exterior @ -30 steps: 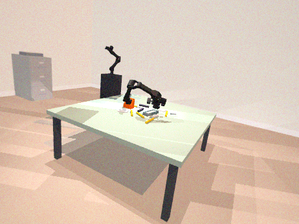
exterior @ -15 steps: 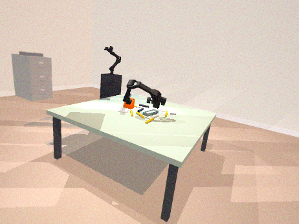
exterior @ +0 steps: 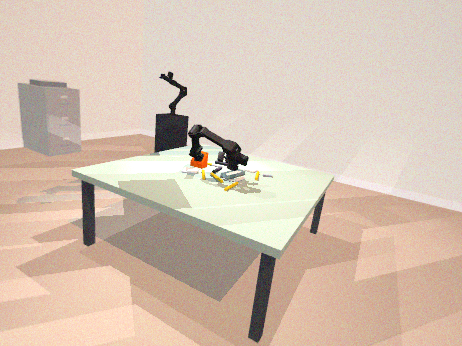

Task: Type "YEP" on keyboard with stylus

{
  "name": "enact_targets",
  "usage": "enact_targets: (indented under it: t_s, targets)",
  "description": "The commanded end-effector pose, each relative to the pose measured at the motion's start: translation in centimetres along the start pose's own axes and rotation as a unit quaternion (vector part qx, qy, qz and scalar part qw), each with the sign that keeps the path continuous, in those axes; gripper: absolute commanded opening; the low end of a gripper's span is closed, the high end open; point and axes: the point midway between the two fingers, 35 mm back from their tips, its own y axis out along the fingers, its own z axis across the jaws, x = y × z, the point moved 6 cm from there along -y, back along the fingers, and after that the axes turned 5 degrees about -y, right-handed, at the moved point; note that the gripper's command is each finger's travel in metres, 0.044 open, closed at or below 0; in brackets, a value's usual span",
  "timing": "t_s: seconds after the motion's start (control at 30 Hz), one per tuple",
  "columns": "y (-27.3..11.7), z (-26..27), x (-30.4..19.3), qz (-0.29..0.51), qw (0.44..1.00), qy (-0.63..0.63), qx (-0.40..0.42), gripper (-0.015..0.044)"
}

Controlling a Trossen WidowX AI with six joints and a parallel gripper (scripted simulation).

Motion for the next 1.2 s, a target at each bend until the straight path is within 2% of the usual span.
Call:
enact_targets:
  t_s: [0.0,0.43,0.53,1.17]
  targets:
    - [-0.5,-0.3,0.0,-0.001,1.000,-0.007,-0.004,0.0000]
    - [0.7,-0.6,1.7,-0.002,1.000,-0.007,-0.004,0.0000]
    - [0.8,-0.6,1.8,-0.002,1.000,-0.007,-0.004,0.0079]
    - [0.9,-0.7,2.1,-0.002,1.000,-0.007,-0.004,0.0081]
